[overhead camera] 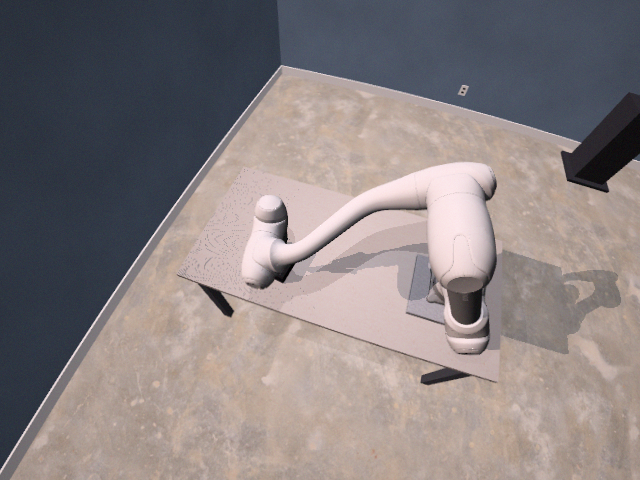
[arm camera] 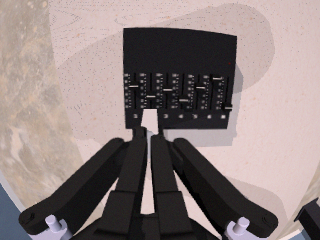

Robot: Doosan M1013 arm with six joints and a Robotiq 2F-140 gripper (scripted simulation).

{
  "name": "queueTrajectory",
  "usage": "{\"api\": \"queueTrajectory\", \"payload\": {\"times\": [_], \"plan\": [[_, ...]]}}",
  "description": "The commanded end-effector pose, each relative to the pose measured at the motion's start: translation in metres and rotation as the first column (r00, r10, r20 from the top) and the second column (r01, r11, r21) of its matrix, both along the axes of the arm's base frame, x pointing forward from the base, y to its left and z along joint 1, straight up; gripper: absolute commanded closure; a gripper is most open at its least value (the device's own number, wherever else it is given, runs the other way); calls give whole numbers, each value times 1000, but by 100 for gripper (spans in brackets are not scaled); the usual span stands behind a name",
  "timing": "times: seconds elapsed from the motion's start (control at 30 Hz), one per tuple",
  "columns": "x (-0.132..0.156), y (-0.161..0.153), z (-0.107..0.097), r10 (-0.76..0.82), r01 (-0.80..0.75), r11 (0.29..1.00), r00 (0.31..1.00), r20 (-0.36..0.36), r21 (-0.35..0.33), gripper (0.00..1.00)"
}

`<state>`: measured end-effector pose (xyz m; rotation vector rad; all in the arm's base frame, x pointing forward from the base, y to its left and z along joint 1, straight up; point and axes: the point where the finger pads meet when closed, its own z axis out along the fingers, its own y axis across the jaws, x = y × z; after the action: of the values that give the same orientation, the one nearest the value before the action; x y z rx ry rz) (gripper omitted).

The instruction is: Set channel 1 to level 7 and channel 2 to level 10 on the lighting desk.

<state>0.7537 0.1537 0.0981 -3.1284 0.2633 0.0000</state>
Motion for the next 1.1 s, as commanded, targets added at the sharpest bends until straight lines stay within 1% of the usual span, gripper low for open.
{"api": "queueTrajectory", "payload": {"times": [0.0, 0.43, 1.07], "plan": [[0, 0, -2, 0, 0, 1000, 1000, 0, 0, 90], [0, 0, -10, 0, 0, 1000, 1000, 0, 0, 90], [0, 0, -14, 0, 0, 1000, 1000, 0, 0, 90]]}}
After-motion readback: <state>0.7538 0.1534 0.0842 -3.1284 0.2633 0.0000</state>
